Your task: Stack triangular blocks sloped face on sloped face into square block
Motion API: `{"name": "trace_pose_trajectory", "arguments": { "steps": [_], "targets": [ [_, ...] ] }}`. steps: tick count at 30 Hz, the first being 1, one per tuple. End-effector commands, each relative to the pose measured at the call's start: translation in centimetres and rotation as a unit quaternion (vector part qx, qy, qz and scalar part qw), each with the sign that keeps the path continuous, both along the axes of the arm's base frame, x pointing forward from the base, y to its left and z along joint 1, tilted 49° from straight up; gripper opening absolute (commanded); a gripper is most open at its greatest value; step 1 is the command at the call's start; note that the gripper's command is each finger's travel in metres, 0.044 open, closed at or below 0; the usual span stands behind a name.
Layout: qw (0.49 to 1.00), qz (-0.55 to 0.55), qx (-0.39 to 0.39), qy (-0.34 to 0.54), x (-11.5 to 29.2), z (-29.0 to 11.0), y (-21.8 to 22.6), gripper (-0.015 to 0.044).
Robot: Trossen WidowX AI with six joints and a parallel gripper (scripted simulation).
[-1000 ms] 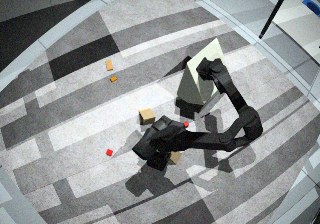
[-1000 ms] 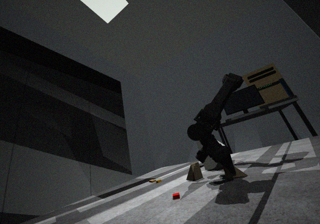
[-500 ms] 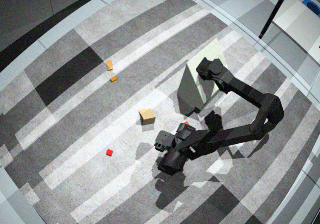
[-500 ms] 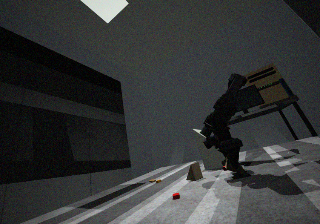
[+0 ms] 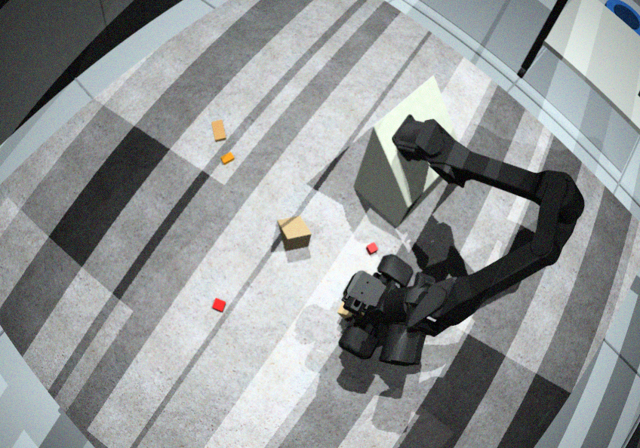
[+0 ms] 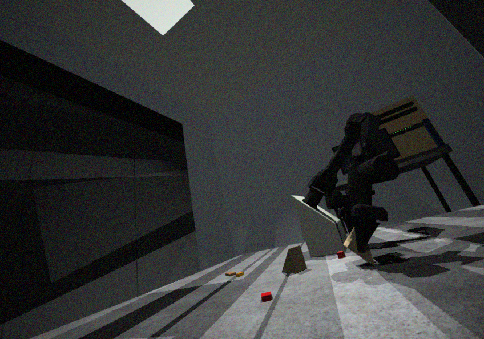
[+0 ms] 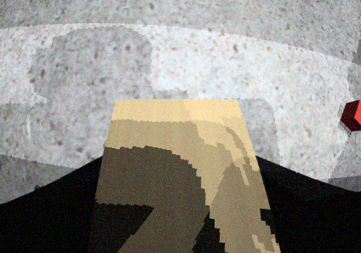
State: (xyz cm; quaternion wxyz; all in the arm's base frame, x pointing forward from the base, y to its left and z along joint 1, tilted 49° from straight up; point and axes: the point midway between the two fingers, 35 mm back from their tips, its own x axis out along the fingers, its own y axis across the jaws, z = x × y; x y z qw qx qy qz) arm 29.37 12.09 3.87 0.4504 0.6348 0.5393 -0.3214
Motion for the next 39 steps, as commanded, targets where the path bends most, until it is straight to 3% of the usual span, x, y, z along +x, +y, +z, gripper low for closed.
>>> {"name": "trace_pose_trajectory", "arguments": {
  "steps": [1,15,16,32,39],
  "targets": [
    [0.999,-0.015,-0.052,-0.003,0.0,0.8,0.4,0.0000],
    [0.972,-0.057,-0.226,0.000,-0.3,2.3,2.5,0.0000],
    [0.982,-0.045,-0.186,0.003,-0.4,2.0,2.0,0.0026],
    [0.982,-0.045,-0.186,0.003,-0.4,2.0,2.0,0.0440],
    [0.982,-0.045,-0.186,0.003,-0.4,2.0,2.0,0.0440]
  ]
}}
